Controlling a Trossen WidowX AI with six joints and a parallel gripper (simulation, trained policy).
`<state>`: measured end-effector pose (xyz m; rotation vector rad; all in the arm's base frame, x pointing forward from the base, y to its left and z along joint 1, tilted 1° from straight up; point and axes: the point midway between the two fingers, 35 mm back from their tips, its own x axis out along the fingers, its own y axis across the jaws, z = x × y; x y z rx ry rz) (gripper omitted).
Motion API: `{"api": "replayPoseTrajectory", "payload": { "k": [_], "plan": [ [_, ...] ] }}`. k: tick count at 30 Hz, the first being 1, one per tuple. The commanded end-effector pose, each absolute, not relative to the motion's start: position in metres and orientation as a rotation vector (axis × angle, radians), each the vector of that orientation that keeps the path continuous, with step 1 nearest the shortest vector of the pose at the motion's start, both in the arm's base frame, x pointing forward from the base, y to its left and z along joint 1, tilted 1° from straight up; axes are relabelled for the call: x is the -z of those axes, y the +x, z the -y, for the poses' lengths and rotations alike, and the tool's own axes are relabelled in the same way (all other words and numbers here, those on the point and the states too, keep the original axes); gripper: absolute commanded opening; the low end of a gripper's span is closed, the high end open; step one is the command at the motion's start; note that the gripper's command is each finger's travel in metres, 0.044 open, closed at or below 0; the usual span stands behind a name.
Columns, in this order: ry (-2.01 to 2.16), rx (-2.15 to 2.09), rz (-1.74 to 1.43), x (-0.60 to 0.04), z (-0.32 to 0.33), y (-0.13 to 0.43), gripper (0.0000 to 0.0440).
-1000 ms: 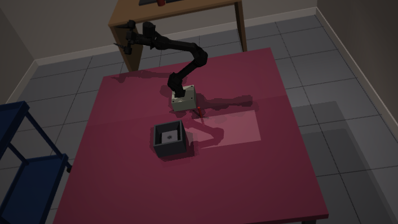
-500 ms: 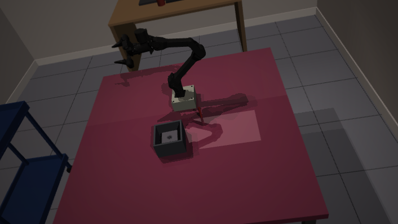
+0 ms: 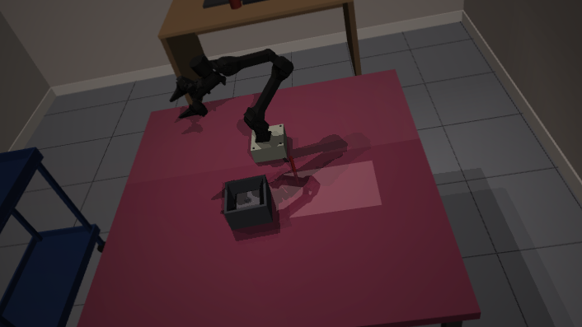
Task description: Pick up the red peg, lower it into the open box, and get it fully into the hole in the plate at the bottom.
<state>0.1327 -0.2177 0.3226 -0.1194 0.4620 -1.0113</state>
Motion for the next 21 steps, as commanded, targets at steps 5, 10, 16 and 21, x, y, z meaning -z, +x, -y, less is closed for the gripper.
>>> {"api": "replayPoseTrajectory", "payload": {
  "k": [5,10,16,21],
  "plan": [
    [0.092,0.876,-0.546,-0.286,0.186,0.166,0.0440],
    [0.223,0.796,-0.619,-0.264,0.159,0.183,0.0440],
    [0.365,0.726,-0.723,-0.238,0.121,0.197,0.0440],
    [0.460,0.692,-0.815,-0.220,0.090,0.202,0.0440]
  ]
}}
